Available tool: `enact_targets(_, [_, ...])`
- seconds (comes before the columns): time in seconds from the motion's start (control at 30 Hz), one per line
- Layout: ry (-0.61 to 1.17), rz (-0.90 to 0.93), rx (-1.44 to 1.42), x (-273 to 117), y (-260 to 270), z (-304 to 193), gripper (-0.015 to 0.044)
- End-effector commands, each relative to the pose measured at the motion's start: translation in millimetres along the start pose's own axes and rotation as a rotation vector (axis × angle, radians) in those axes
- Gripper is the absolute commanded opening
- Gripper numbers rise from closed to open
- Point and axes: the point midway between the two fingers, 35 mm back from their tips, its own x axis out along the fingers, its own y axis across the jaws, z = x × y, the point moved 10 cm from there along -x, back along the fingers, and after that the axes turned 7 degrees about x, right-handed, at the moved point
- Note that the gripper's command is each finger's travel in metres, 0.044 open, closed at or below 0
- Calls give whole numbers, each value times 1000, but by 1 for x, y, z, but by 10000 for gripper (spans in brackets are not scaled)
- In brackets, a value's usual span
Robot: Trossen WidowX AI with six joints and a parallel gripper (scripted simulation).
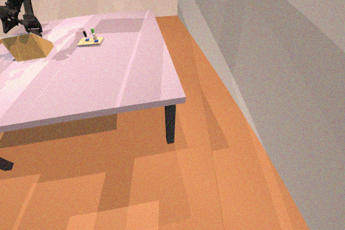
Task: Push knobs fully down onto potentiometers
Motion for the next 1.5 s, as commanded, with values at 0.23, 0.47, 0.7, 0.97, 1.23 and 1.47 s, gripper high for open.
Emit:
enact_targets(0.23, [-26,120,-243,-25,36,14,0])
enact_targets(0.47, [-35,201,-402,-42,59,18,0])
enact_targets(0.7, [-41,312,-592,-63,88,20,0])
enact_targets(0.97, [-46,458,-824,-91,122,17,0])
enact_targets(1.23, [-47,613,-1053,-120,156,7,0])
enact_targets(1.47, [-46,752,-1246,-145,185,-8,0])
